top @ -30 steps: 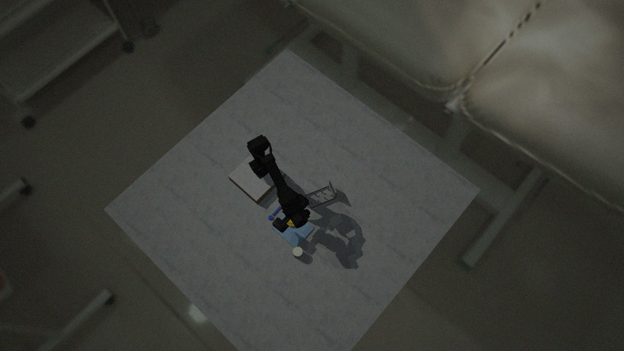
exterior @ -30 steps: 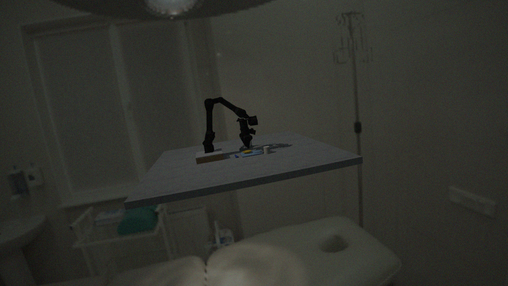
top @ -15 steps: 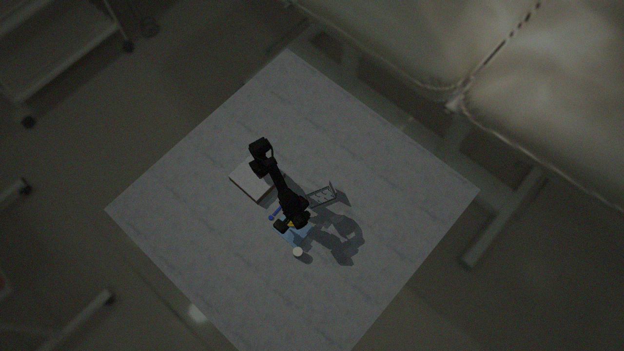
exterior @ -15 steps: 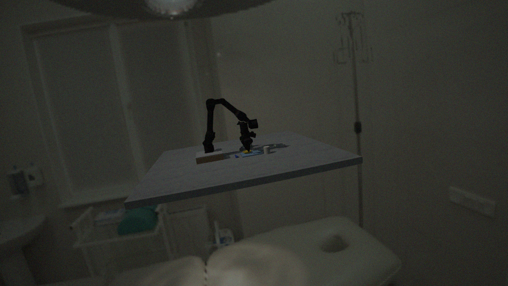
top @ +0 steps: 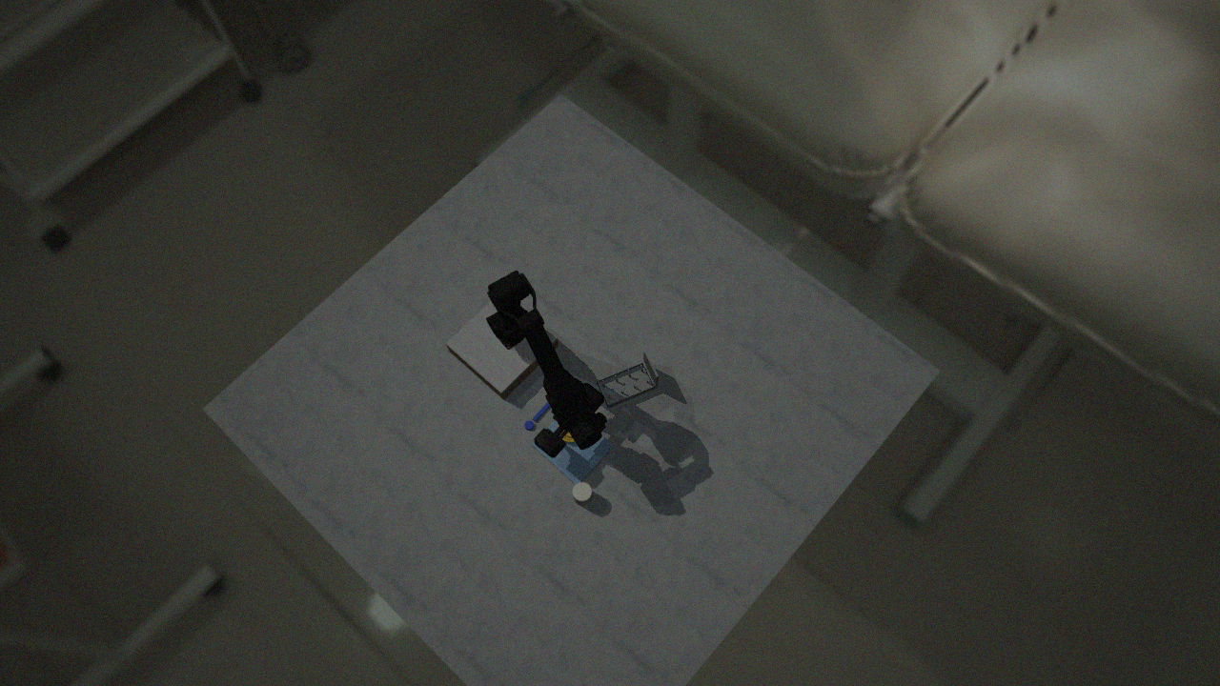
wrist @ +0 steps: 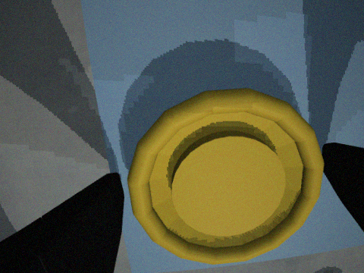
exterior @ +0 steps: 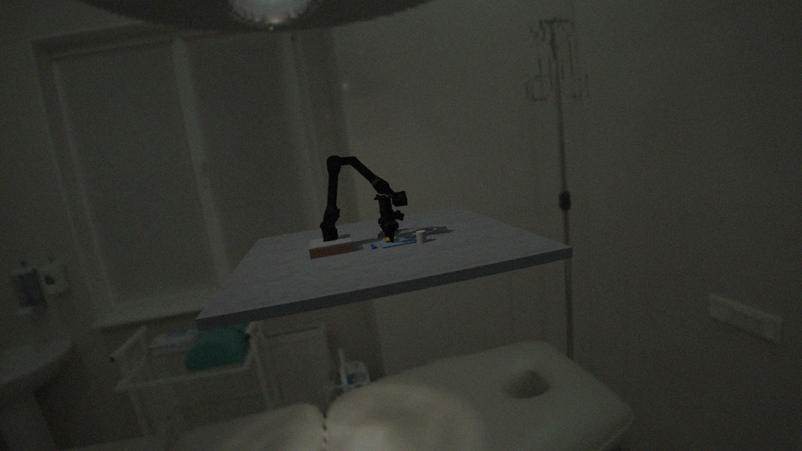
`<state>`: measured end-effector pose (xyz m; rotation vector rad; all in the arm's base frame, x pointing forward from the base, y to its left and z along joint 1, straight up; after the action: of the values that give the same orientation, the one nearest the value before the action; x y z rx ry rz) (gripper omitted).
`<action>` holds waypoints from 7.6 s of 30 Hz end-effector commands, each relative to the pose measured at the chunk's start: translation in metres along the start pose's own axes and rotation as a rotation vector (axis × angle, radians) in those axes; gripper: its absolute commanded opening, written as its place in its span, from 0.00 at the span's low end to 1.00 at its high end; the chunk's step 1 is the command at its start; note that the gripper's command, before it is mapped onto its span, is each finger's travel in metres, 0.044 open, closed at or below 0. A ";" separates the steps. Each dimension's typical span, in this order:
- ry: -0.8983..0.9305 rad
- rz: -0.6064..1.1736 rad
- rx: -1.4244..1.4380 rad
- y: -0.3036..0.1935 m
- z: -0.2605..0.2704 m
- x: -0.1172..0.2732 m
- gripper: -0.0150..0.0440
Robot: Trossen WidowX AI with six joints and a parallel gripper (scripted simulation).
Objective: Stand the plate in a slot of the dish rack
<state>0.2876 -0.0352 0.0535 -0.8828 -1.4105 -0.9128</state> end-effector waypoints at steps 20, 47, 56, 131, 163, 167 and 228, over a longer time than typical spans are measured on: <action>0.001 0.005 -0.004 0.006 -0.003 0.023 0.39; 0.000 0.004 -0.004 0.015 -0.009 0.143 0.25; 0.000 0.004 -0.004 0.013 -0.007 0.171 0.25; 0.647 -0.938 0.426 0.034 0.067 0.012 0.25; 0.507 -1.533 0.780 -0.021 0.074 0.001 0.25; 0.506 -1.523 0.784 -0.019 0.074 -0.004 0.25; 0.474 -1.501 0.808 -0.013 0.087 -0.040 0.52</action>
<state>0.2419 0.0393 0.0113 1.1384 -1.6621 -1.2693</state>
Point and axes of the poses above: the point midway between the two fingers, 35 mm back from their tips, its own x axis back along the fingers, its own z axis across the jaws, y = z × x, the point moved 5 cm from there along x, back along the fingers, and after that the axes turned 13 degrees about x, right-handed, at the moved point
